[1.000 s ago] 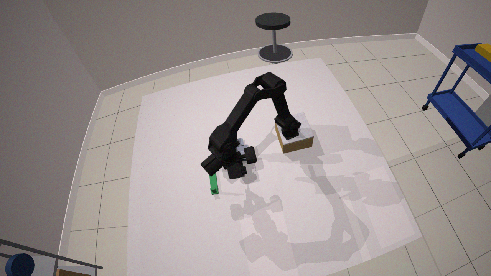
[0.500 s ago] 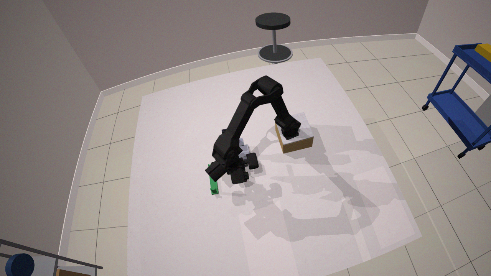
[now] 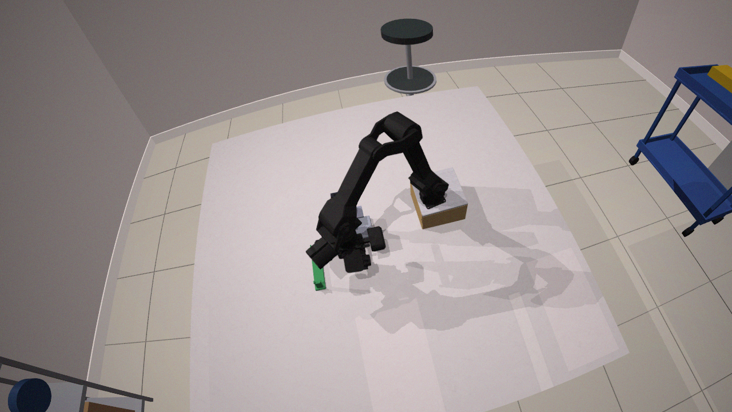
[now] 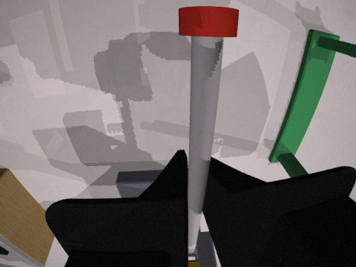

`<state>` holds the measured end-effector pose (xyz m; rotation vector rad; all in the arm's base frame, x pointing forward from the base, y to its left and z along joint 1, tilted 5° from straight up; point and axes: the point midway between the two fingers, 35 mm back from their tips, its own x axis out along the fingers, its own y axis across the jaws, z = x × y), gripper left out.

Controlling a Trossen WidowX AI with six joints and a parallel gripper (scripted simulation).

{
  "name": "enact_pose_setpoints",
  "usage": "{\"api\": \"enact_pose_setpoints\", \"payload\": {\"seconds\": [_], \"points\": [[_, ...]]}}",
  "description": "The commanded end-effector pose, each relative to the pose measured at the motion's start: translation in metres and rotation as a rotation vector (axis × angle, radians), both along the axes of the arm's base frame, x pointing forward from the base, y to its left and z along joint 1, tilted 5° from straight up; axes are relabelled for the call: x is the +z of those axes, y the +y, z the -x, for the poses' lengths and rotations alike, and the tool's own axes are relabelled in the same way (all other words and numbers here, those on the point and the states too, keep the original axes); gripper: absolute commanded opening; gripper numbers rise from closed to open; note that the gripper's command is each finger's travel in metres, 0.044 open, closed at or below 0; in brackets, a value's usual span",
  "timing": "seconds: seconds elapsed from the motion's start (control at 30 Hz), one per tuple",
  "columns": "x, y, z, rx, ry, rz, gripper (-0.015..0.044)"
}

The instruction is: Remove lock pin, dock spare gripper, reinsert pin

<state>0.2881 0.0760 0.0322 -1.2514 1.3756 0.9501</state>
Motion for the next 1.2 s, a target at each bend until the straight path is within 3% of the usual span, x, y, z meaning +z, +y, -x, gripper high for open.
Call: {"api": "enact_pose_setpoints", "payload": {"seconds": [0.0,1.17], "points": [[0.002,-0.003,-0.001,0.002,-0.001,-0.003,0.0000],[-0.001,-0.024,0.003,0.001,0.004,-0.004,0.0000]]}}
